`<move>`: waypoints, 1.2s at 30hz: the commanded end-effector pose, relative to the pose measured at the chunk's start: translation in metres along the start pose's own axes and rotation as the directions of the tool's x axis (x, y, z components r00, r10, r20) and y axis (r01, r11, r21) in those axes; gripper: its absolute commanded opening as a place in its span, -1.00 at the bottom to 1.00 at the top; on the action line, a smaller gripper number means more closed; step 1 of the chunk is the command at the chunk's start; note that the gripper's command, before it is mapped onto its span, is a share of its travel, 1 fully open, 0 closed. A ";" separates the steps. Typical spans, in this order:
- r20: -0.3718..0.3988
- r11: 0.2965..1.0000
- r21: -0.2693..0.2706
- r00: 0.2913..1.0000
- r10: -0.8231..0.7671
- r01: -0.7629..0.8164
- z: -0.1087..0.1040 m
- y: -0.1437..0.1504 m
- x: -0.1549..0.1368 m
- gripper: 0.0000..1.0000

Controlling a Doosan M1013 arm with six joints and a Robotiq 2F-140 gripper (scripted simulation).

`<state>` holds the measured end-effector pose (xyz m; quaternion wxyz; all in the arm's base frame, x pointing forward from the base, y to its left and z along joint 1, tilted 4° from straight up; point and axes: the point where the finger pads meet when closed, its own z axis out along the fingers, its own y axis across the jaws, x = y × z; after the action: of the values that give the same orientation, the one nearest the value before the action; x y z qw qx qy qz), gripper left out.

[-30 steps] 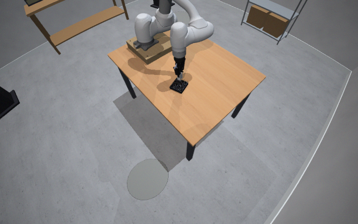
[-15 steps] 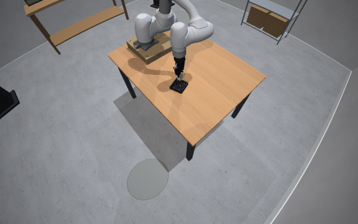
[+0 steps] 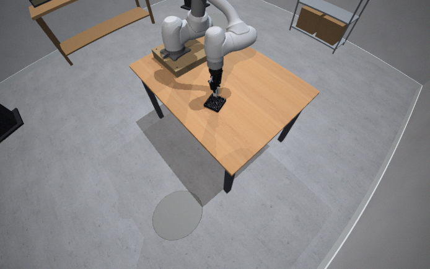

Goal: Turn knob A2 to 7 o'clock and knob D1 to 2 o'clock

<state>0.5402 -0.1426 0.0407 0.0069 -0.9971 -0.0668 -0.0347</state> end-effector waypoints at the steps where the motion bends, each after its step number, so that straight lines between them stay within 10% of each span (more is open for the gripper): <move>1: 0.000 1.000 0.000 1.000 0.000 0.000 0.000 0.000 0.000 -0.77; 36: 0.000 1.000 0.000 1.000 0.000 0.000 0.014 0.000 0.000 -0.77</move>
<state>0.5411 -0.1423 0.0268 0.0069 -0.9971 -0.0668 -0.0347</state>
